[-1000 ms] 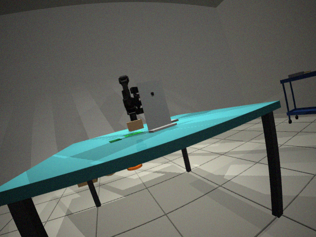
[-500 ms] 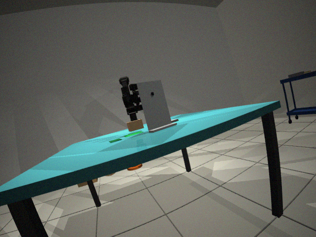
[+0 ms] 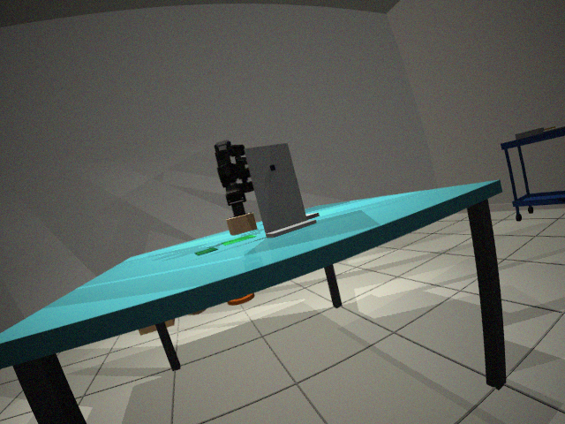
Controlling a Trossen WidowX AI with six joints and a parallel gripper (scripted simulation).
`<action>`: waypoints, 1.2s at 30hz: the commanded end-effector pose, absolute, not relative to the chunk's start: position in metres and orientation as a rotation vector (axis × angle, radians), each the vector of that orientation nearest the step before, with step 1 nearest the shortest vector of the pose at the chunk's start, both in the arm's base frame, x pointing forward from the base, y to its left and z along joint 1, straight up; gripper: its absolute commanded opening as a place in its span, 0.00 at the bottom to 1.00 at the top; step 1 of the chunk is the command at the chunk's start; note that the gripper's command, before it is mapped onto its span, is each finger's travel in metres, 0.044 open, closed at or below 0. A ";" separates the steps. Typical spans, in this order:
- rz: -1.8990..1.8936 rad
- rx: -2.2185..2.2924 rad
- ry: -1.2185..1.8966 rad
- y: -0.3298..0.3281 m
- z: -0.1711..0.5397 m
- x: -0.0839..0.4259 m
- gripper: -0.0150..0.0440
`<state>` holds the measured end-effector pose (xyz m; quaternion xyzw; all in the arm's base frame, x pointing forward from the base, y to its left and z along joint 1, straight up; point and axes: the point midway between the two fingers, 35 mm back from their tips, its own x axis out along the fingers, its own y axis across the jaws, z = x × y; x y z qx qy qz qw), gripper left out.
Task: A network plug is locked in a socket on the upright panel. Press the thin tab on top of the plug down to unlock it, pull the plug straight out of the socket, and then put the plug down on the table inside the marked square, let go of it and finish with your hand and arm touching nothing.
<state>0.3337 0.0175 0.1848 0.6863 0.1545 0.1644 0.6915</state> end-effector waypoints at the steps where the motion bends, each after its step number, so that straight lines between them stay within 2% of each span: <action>1: 0.374 1.534 0.350 0.019 0.192 0.329 0.25; 9: 0.328 1.554 0.354 0.015 0.192 0.329 0.25; 23: -0.129 1.672 0.401 -0.026 0.131 0.344 0.25; 36: -0.571 1.667 0.463 -0.060 0.074 0.328 0.25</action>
